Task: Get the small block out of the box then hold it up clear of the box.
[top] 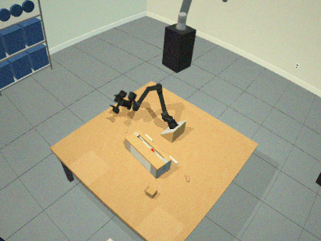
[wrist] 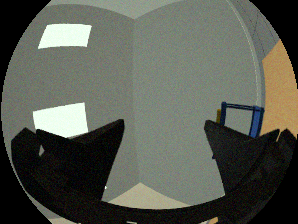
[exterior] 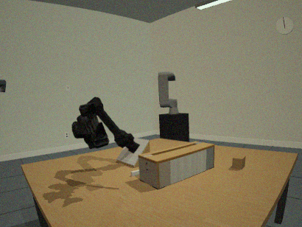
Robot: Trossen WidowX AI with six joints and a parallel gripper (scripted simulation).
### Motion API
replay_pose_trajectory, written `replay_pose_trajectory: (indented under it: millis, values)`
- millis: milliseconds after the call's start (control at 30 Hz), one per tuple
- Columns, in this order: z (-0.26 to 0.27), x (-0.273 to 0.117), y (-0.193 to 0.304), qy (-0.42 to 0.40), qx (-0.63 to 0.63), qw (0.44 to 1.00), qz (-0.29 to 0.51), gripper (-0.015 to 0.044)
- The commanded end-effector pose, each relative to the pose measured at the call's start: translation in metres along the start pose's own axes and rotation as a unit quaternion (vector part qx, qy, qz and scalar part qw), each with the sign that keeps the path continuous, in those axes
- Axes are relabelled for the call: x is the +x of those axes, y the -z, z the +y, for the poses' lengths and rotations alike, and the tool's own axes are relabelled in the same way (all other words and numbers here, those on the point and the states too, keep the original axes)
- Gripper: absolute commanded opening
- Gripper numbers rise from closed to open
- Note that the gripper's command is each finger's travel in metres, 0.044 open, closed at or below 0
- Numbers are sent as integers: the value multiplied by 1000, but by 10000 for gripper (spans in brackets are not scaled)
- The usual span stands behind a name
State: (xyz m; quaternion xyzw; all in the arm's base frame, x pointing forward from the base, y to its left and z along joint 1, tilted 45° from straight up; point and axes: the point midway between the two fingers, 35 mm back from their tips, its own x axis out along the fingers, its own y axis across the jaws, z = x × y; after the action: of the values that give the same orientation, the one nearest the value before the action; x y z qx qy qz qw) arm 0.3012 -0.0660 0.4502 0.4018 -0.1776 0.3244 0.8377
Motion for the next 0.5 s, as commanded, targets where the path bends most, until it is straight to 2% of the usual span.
replay_pose_trajectory:
  millis: [0, 300, 467]
  values:
    - [-1, 1, 0, 1, 3, 1000, 0, 400]
    - [-61, 31, 39, 97, 215, 972, -3, 400]
    - [-114, 44, 91, 214, 363, 907, -16, 400]
